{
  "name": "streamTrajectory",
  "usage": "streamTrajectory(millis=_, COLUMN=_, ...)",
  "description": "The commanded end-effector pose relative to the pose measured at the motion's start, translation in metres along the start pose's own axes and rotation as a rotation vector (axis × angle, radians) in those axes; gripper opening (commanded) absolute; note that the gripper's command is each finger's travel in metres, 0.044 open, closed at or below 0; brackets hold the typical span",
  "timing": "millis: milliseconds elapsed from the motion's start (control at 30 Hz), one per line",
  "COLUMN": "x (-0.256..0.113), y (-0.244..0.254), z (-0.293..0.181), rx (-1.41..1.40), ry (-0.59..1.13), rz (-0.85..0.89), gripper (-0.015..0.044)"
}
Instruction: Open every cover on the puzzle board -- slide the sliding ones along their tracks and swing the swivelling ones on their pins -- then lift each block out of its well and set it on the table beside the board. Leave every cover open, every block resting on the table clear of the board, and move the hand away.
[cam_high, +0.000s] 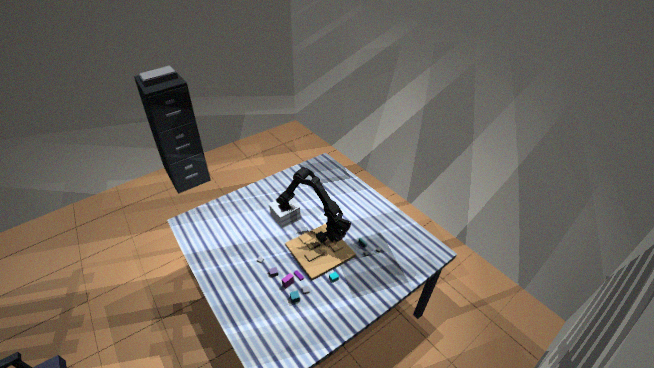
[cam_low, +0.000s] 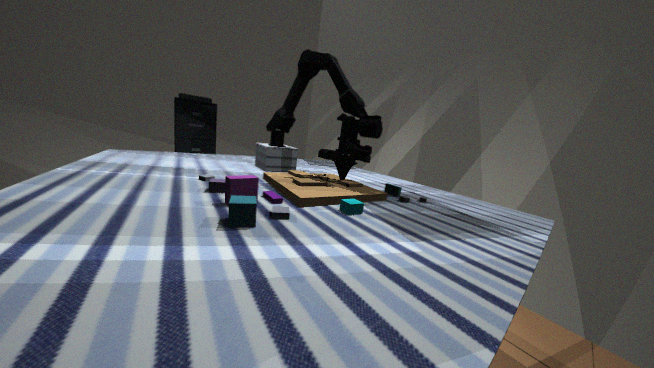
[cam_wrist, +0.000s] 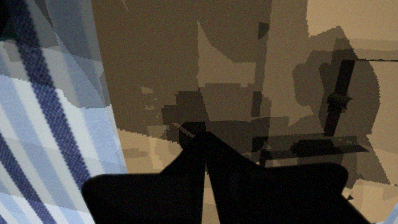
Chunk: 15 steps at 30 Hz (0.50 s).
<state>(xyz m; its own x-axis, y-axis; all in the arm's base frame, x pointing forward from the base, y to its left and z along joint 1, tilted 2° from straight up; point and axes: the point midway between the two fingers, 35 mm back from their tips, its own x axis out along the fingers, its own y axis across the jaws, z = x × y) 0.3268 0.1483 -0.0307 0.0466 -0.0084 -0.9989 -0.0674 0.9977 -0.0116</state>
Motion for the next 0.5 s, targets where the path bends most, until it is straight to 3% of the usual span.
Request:
streamTrajectory(millis=0, x=-0.001, y=0.001, z=0.005, rx=0.001, ry=-0.003, rz=0.006, gripper=0.0)
streamTrajectory(millis=467, x=-0.001, y=0.002, z=0.019, rx=0.001, ry=-0.004, rz=0.006, gripper=0.0)
